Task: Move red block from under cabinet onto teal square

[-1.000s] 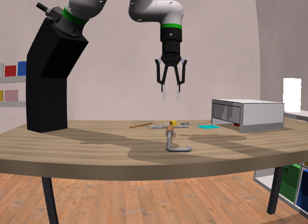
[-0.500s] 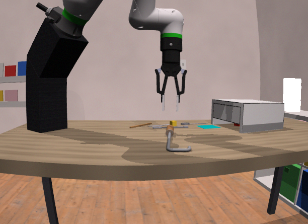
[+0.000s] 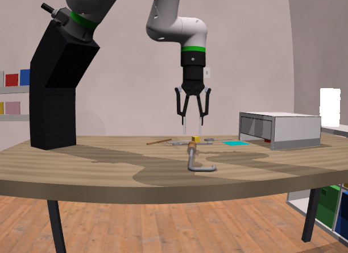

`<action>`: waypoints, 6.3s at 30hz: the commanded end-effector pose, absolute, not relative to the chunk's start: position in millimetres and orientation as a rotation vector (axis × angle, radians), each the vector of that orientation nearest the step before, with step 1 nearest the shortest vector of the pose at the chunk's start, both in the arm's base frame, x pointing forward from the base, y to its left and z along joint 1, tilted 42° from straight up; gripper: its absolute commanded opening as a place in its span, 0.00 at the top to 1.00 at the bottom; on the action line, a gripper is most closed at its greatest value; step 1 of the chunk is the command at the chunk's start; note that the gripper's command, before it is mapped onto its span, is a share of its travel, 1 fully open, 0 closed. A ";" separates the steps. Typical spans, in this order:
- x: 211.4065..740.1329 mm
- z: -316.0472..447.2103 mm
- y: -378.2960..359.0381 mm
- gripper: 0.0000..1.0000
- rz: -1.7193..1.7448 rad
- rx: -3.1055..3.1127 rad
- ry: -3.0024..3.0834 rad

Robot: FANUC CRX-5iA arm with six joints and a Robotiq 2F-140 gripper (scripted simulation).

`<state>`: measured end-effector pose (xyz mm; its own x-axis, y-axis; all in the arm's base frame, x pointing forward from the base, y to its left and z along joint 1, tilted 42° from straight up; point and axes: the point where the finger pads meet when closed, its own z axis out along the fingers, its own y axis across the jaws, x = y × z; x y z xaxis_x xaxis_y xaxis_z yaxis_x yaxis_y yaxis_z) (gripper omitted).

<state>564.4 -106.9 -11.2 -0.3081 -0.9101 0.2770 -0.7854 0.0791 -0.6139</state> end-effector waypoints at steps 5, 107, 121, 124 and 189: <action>568.0 -15.9 -109.4 0.67 -1.043 -1.728 2.166; 596.4 -54.8 -130.8 0.67 -1.043 -1.728 2.166; 596.5 -54.9 -130.8 0.67 -1.043 -1.728 2.166; 596.5 -54.9 -130.8 0.67 -1.043 -1.728 2.166; 595.3 -53.3 -129.9 1.00 -1.043 -1.728 2.166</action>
<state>595.7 -130.4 -53.9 -0.3079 -0.9105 0.2759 -0.7836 0.0782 -0.6164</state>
